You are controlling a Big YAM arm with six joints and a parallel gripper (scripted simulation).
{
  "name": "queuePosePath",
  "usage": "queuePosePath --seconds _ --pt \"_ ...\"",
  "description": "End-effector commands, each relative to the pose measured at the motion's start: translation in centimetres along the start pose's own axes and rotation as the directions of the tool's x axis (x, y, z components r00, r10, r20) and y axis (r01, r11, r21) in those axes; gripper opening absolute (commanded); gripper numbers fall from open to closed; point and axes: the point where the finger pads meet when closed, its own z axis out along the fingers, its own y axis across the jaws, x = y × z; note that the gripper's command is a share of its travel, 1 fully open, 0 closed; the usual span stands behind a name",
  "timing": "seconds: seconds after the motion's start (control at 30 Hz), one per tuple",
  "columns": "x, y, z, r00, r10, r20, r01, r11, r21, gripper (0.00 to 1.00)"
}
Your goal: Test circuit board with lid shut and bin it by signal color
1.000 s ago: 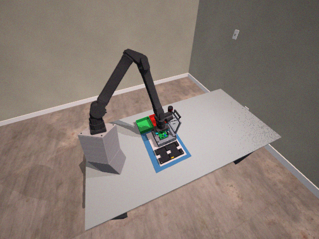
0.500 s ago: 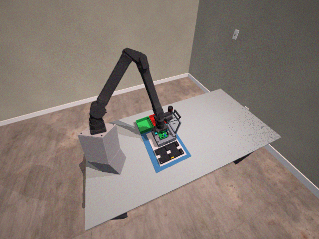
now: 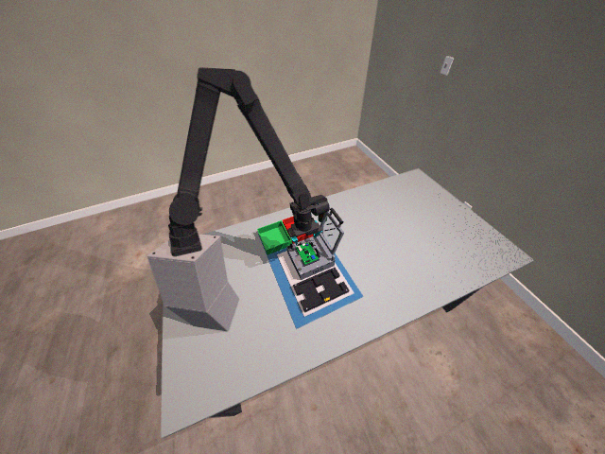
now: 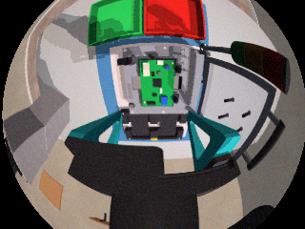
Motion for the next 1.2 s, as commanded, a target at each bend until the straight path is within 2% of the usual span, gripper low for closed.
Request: queuePosePath --seconds 0.0,0.1,0.17,0.27,0.33,0.5,0.6,0.67,0.8,0.83,1.17 --pt "0.1 -1.0 -4.9 1.000 -0.018 0.001 0.018 1.000 0.024 0.92" --pt "0.0 -1.9 -8.2 1.000 -0.025 0.000 0.025 0.999 0.040 0.92" --pt "0.0 -1.9 -8.2 1.000 -0.025 0.000 0.025 0.999 0.040 0.92" --pt "0.0 -1.7 -11.0 1.000 -0.025 -0.001 0.025 0.999 0.040 0.92" --pt "-0.1 -2.9 -13.1 0.999 -0.033 -0.004 0.033 0.998 0.060 0.92" --pt "-0.1 -2.9 -16.0 0.999 -0.035 -0.005 0.035 0.997 0.063 0.92" --pt "-0.4 -1.6 -15.9 0.999 -0.035 0.000 0.035 0.999 0.037 0.92" --pt "-0.6 -1.2 -14.7 0.999 -0.037 0.006 0.037 0.999 0.005 0.92" --pt "-0.2 -1.0 -14.8 1.000 -0.028 0.003 0.028 1.000 0.002 0.92" --pt "-0.2 -1.0 -14.8 1.000 -0.028 0.003 0.028 1.000 0.002 0.48" --pt "-0.2 -1.0 -14.8 1.000 -0.023 0.003 0.023 1.000 0.002 0.48"
